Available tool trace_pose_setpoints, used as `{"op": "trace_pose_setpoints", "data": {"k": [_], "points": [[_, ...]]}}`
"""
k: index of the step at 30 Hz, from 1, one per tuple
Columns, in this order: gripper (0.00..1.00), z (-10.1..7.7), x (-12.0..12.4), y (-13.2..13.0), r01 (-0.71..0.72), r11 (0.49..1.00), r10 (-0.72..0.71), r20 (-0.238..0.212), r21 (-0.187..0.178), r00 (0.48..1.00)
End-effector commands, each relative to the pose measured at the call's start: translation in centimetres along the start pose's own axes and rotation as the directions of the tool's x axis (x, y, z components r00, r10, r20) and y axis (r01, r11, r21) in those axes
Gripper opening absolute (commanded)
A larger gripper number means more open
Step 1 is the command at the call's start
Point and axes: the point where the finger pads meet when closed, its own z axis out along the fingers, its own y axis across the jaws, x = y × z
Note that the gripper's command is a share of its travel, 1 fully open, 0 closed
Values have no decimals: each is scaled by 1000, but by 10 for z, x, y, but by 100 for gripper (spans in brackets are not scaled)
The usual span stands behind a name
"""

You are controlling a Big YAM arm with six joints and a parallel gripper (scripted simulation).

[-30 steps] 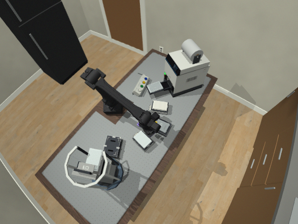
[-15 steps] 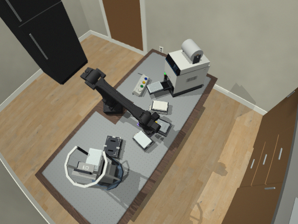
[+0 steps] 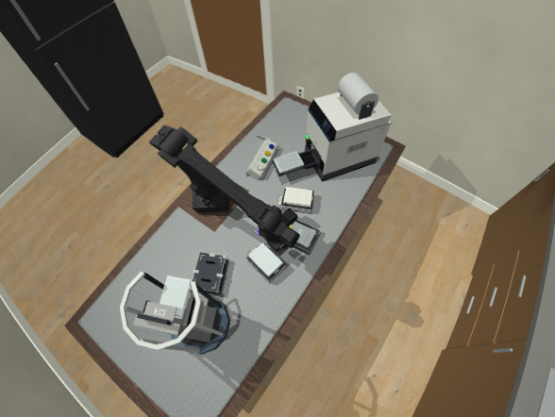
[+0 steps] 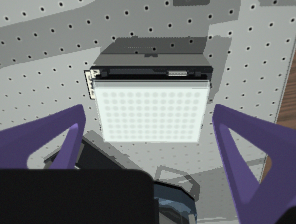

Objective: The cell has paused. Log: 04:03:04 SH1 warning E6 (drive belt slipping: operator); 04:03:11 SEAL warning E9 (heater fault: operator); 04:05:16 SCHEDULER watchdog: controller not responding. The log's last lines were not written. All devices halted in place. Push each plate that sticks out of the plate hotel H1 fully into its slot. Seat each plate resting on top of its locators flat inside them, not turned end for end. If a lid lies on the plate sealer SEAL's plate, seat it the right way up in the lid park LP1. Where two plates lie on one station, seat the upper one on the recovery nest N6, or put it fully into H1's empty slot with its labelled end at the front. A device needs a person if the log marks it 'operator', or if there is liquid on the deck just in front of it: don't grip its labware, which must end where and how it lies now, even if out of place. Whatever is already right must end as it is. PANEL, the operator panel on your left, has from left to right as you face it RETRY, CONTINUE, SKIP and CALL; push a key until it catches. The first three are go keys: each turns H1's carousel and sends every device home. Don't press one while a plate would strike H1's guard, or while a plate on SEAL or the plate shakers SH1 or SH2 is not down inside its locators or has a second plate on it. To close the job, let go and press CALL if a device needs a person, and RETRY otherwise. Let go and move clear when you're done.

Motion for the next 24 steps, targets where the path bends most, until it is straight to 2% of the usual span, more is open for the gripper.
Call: {"op": "trace_pose_setpoints", "data": {"k": [1, 16, 17, 18, 22, 24], "points": [[100, -12, -1, -14, -1, 999, 1, 8, 41, 1000], [100, -12, -1, -14, -1, 999, 1, 8, 41, 1000], [100, -31, -3, -25, 7, 996, -9, 17, 84, 1000], [100, -34, -4, -22, 13, 997, -14, 16, 74, 1000], [100, -46, -4, -21, -7, 997, 5, 18, 75, 1000], [100, -46, -4, -21, -7, 997, 5, 18, 75, 1000]]}}
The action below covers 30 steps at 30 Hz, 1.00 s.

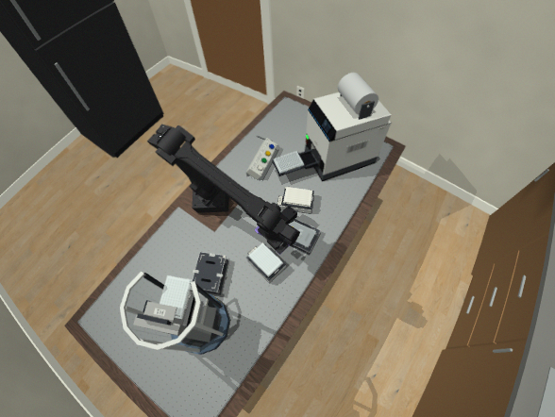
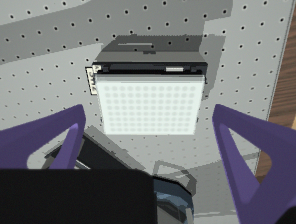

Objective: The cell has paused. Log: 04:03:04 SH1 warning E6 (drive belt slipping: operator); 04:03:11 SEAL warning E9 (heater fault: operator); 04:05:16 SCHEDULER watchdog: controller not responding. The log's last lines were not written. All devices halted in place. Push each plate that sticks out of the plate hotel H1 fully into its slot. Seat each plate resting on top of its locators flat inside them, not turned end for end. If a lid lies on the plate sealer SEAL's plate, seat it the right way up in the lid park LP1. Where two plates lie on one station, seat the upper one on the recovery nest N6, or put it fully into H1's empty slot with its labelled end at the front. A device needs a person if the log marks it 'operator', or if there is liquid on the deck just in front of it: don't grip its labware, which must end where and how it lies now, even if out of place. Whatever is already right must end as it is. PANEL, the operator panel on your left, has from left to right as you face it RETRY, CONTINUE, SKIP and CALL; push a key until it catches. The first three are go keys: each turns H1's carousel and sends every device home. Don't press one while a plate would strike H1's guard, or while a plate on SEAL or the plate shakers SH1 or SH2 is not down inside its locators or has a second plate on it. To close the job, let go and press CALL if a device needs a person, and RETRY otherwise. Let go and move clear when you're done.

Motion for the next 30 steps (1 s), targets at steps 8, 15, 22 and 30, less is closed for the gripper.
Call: {"op": "trace_pose_setpoints", "data": {"k": [8, 15, 22, 30], "points": [[100, -52, -3, -21, -14, 998, 13, 14, 65, 1000], [100, -70, -3, -20, -14, 998, 13, 13, 62, 1000], [100, -85, -3, -19, -15, 998, 14, 15, 67, 1000], [100, -103, -2, -18, -15, 998, 14, 13, 57, 1000]]}}
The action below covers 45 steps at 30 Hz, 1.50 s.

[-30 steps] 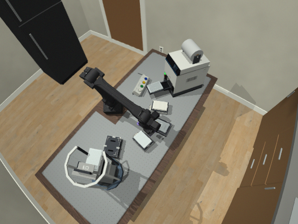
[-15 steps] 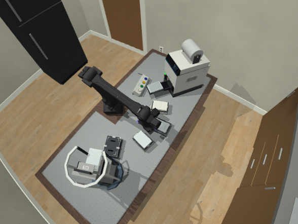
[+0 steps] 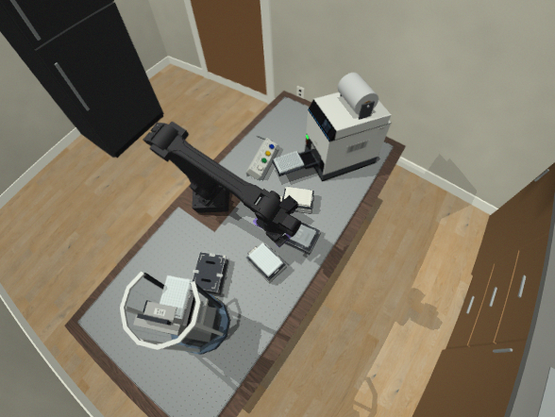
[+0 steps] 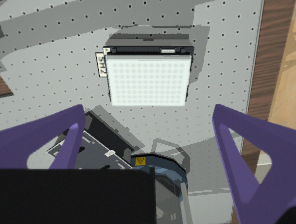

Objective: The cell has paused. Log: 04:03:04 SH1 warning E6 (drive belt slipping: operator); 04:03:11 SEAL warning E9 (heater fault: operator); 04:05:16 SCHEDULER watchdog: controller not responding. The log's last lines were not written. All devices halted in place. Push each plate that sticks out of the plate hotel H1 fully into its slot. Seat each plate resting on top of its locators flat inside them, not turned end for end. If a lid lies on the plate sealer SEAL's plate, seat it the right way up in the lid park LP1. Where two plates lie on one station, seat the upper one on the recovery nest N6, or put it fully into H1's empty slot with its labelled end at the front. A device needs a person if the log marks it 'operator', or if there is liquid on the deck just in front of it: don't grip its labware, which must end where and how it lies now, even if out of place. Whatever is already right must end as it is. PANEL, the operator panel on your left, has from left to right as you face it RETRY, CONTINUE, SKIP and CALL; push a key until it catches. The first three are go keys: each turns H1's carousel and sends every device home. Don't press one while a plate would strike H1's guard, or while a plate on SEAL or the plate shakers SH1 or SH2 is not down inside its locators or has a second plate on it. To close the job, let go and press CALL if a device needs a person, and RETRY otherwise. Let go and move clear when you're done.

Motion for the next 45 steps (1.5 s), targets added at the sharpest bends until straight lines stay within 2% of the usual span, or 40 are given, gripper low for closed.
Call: {"op": "trace_pose_setpoints", "data": {"k": [1, 4, 5, 8, 9, 12, 14, 17, 19, 21, 22, 25, 28, 36, 38, 43, 45], "points": [[100, -31, -2, -17, -18, 999, 17, 10, 51, 1000], [100, -29, -1, -17, -21, 999, 20, 8, 46, 1000], [100, -7, 0, 2, -10, 1000, 10, -4, -10, 1000], [100, -6, -11, 3, -68, 998, 68, -5, -9, 998], [100, -11, -14, -2, -104, 995, 104, -1, 4, 995], [100, -3, -24, 6, -199, 980, 199, -10, -14, 980], [100, -7, -31, 3, -266, 964, 266, -5, -3, 964], [100, -3, -41, 9, -359, 933, 359, -12, -11, 933], [100, -8, -48, 6, -423, 906, 423, -4, 0, 906], [100, -8, -48, 6, -423, 906, 423, -4, 0, 906], [100, -15, -49, 8, -456, 890, 456, 8, 11, 890], [100, -5, -60, 13, -538, 843, 538, -10, -4, 843], [100, -7, -70, 13, -620, 784, 620, -6, 0, 784], [100, -20, -99, 9, -809, 587, 809, 27, 7, 587], [100, -20, -99, 9, -809, 587, 809, 27, 7, 587], [100, -23, -117, 10, -896, 444, 895, 37, 1, 444], [100, -23, -123, 12, -896, 445, 895, 36, 0, 444]]}}
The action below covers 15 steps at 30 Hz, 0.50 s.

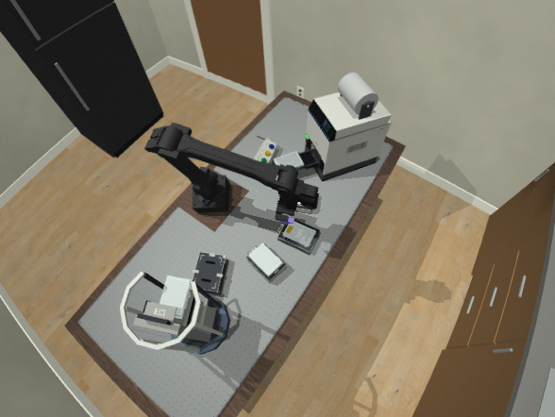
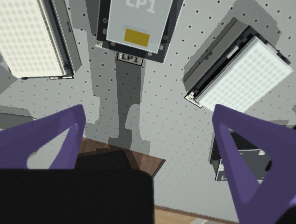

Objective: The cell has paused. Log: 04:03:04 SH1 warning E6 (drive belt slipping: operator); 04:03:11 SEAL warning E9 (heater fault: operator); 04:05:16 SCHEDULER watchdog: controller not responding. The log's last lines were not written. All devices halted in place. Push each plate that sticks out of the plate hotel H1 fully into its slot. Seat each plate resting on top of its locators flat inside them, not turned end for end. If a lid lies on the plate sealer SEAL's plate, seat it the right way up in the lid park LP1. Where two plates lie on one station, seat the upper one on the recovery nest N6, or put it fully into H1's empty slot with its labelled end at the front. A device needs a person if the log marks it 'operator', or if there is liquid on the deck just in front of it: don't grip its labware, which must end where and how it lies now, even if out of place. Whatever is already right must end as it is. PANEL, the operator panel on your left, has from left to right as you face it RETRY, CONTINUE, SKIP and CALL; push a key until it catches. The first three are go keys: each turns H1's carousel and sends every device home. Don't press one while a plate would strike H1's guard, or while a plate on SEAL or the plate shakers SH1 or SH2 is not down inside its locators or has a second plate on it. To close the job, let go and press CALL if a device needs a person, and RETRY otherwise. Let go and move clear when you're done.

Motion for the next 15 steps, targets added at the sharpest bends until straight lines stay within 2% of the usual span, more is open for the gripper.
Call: {"op": "trace_pose_setpoints", "data": {"k": [1, 10, 11, 15], "points": [[100, -19, -24, 10, -114, 993, 114, 43, 7, 993], [100, -19, -32, 33, -114, 993, 114, 42, 5, 993], [100, -23, -32, 35, -116, 993, 116, 51, 3, 992], [100, -18, -37, 50, -114, 994, 113, 40, 3, 993]]}}
